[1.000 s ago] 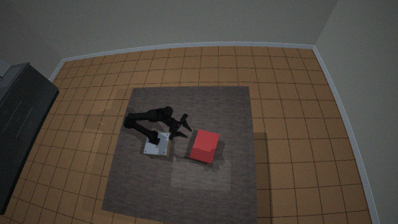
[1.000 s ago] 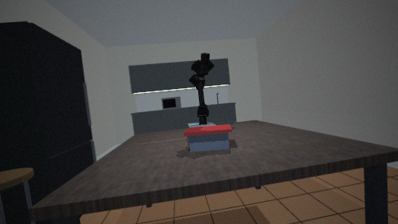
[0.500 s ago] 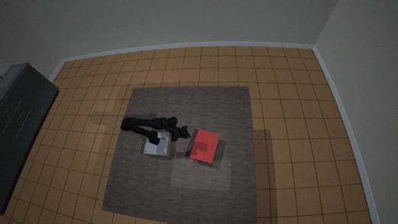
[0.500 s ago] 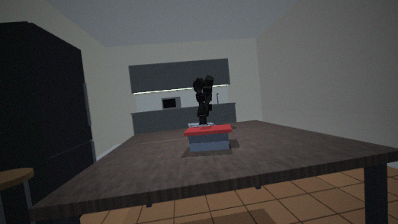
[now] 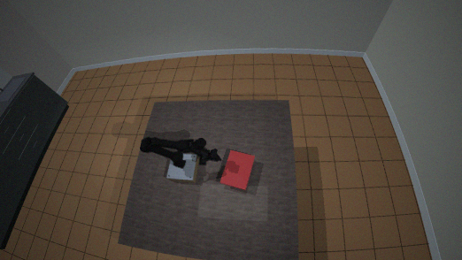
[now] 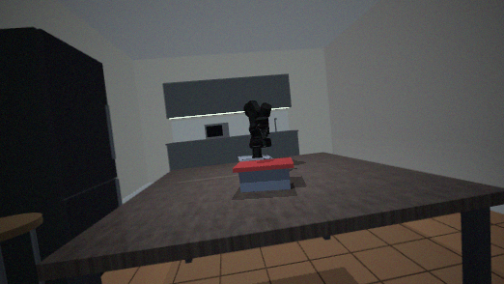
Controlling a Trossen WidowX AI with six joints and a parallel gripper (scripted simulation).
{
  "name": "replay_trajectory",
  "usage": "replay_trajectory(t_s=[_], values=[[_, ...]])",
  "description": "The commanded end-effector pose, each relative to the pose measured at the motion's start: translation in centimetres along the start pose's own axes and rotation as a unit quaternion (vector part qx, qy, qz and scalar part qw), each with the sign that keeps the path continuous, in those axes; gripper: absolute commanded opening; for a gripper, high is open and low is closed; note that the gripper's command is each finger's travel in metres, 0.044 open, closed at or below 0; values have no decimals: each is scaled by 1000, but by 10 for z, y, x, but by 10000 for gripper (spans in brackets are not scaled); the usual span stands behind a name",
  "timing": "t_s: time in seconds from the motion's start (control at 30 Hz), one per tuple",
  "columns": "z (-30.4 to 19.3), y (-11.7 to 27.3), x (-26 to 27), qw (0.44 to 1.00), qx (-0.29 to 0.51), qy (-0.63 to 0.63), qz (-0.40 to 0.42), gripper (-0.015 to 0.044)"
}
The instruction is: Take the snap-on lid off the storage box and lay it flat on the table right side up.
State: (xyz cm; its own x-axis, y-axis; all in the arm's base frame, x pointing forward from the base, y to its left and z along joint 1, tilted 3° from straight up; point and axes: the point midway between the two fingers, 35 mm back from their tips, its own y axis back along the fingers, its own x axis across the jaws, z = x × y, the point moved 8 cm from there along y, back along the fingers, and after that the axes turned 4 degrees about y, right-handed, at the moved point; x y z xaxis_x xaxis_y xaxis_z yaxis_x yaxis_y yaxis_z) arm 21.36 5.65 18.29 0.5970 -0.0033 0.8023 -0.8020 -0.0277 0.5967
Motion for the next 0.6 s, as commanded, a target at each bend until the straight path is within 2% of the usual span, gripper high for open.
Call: replay_trajectory(t_s=[0.0, 0.57], values=[[0, -19, -31, 1000, -4, 3, -19, 235], [-1, -38, -31, 1000, -4, 3, -18, 235]])
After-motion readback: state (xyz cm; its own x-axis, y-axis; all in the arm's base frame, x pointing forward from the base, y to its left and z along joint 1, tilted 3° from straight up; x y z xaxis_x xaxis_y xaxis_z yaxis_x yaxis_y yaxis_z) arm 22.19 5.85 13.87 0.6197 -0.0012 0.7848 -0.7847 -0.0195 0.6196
